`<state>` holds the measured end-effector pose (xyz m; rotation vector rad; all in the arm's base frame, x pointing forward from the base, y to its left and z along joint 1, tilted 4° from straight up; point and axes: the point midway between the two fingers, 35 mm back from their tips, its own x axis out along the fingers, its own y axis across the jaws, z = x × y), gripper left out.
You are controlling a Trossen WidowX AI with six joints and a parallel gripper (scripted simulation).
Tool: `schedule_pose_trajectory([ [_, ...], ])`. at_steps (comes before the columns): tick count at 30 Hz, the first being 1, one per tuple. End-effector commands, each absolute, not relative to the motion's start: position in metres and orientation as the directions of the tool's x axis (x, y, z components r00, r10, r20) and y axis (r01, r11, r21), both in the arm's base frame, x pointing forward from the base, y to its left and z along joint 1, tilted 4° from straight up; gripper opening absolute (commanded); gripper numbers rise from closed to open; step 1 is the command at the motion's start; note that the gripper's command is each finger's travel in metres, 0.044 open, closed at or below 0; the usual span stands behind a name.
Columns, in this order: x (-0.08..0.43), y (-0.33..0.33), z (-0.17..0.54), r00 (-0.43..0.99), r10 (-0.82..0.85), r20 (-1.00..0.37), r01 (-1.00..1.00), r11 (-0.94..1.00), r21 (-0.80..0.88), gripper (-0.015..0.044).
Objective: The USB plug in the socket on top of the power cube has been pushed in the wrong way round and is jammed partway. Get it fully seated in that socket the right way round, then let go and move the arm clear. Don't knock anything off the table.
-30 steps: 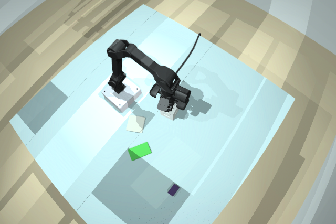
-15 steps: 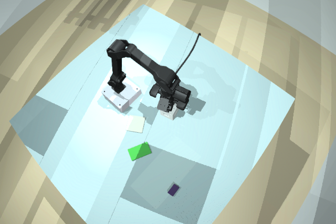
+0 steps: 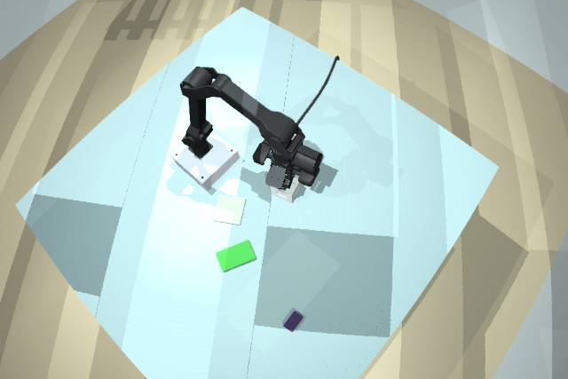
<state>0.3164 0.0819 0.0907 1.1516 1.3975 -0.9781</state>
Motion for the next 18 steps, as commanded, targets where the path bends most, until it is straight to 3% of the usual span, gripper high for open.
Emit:
schedule_pose_trajectory([
  [1, 0.314, 0.0821, 0.0857, -0.023, 0.139, -0.99, 0.978, 0.208, 0.007, 0.0],
  [18, 0.3139, 0.0822, 0.0838, -0.023, 0.139, -0.99, 0.978, 0.208, 0.007, 0.0],
])
